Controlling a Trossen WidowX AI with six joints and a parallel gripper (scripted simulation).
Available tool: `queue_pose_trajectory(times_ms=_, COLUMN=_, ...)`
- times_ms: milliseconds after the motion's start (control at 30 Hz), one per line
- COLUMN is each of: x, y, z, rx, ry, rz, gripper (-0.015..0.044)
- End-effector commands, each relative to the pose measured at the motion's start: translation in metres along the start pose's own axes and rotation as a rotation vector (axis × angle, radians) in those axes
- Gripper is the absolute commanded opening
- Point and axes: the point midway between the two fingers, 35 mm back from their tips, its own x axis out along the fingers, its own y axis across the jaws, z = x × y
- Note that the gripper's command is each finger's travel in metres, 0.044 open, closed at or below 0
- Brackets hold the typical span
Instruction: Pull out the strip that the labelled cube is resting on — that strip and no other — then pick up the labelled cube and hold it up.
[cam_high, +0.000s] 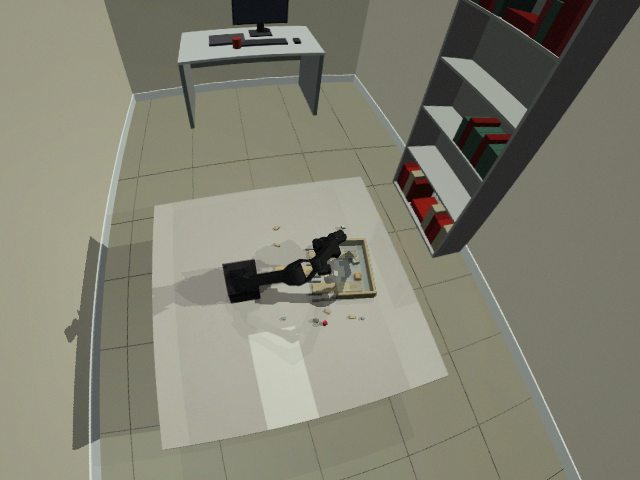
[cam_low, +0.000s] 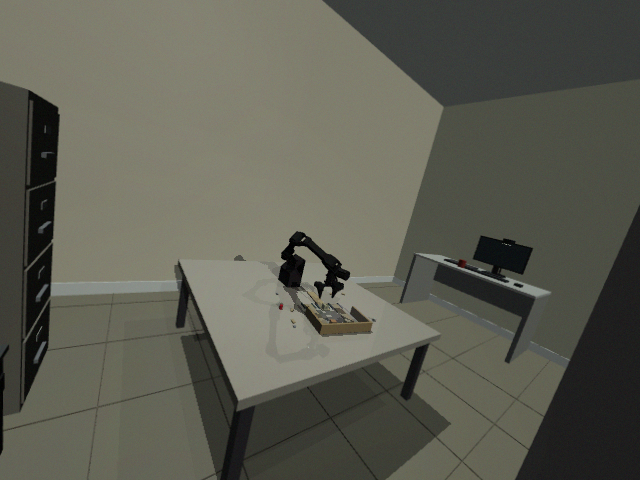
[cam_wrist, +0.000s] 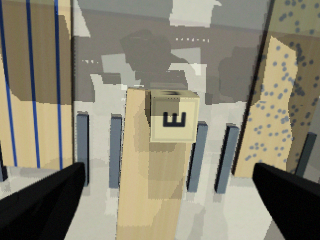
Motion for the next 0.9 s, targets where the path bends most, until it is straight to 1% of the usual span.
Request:
queue_pose_trajectory(times_ms=0, x=0.000, y=-0.004, z=0.015, rx=0.001, ry=-0.001, rz=-0.004, gripper=0.0440)
queue_pose_trajectory(times_ms=67, x=0.000, y=-0.005, z=0.019, rx=0.001, ry=-0.001, rz=-0.004, gripper=0.0440)
queue_pose_trajectory(times_ms=300, x=0.008, y=-0.005, z=0.019, rx=0.001, ry=-0.001, rz=-0.004, gripper=0.0256)
queue_pose_trajectory(times_ms=867, x=0.036, y=-0.005, z=0.019, rx=0.000, ry=-0.001, rz=-0.004, gripper=0.0250)
